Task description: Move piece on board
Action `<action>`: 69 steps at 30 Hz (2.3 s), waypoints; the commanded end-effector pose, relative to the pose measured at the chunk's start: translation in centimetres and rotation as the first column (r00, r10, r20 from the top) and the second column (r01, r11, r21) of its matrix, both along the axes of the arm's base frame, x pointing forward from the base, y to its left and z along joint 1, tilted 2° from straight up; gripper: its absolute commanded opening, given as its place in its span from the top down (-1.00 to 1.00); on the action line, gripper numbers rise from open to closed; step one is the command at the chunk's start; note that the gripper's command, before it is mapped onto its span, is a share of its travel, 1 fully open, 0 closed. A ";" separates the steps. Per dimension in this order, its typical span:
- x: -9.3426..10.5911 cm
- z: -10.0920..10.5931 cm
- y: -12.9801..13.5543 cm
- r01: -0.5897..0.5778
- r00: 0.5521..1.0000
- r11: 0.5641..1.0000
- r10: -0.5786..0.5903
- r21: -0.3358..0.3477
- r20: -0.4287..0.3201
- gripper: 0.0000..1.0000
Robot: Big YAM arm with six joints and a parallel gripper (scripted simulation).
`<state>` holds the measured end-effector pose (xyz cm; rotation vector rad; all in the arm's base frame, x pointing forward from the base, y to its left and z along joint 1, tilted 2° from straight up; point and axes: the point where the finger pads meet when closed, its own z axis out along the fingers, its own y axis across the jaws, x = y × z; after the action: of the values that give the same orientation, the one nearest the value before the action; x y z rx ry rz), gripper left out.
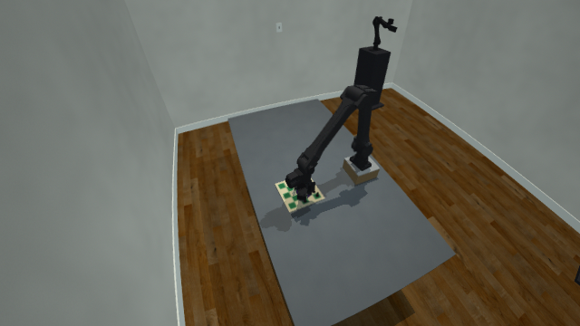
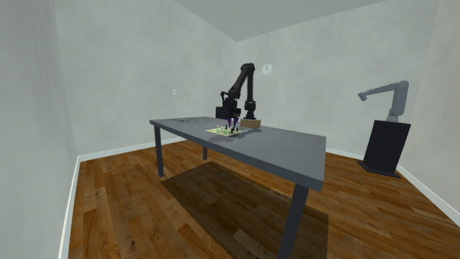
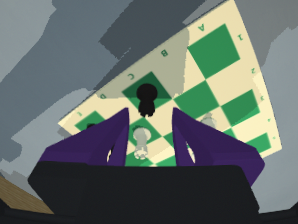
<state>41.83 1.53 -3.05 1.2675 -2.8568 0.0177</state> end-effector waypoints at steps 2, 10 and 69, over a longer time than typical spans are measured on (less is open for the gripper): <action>0.0 -0.1 -0.5 0.005 1.000 1.000 -0.005 0.000 0.012 0.29; 0.0 -0.1 -0.5 0.005 1.000 1.000 -0.005 0.000 0.012 0.29; -0.6 0.6 -0.7 -0.001 1.000 1.000 0.001 0.001 0.031 0.29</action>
<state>40.78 0.99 -3.22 1.2631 -2.8526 0.0139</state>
